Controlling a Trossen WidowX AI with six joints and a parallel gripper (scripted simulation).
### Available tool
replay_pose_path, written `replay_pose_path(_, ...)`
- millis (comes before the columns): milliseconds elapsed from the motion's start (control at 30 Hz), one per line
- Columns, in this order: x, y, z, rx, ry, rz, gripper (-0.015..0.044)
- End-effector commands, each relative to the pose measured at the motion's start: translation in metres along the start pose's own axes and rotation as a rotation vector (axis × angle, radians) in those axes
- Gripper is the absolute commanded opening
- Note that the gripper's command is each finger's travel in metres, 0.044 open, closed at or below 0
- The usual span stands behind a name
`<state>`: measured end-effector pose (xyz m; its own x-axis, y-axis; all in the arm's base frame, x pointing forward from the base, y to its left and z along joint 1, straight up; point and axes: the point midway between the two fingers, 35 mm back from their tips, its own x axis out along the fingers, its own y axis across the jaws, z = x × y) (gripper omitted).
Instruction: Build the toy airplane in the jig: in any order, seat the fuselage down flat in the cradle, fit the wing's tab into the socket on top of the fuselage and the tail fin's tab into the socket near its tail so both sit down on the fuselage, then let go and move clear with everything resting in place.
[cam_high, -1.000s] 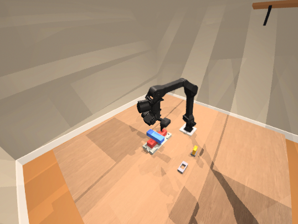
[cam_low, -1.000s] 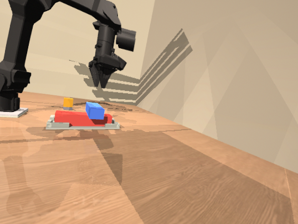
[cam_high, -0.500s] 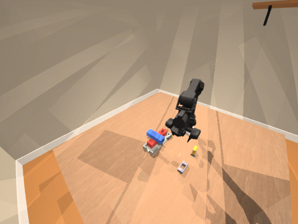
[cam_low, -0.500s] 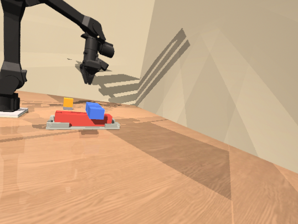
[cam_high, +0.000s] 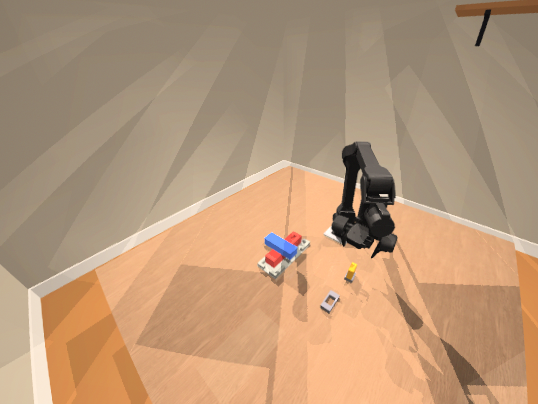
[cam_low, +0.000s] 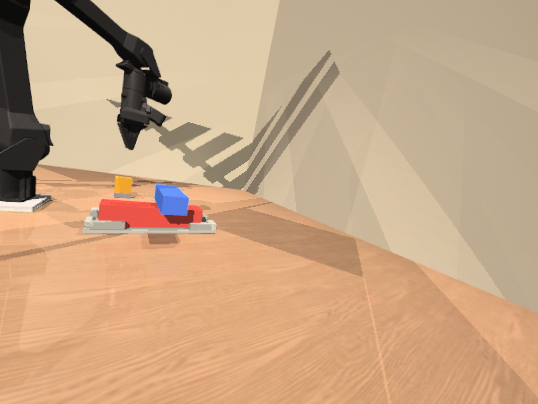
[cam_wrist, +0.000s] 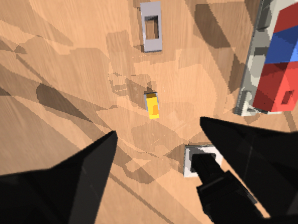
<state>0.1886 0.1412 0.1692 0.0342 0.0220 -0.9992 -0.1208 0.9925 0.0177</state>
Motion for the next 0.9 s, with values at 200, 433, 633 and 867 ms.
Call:
replay_pose_path(200, 0.052, 0.000, -0.006, 0.004, 0.016, -0.005, 0.0440)
replay_pose_path(433, 0.067, 0.000, -0.006, 0.004, 0.016, -0.005, 0.0440)
replay_pose_path(633, 0.074, 0.001, -0.005, 0.004, 0.016, -0.004, 0.0440)
replay_pose_path(867, 0.086, 0.001, -0.005, 0.004, 0.016, -0.004, 0.0440)
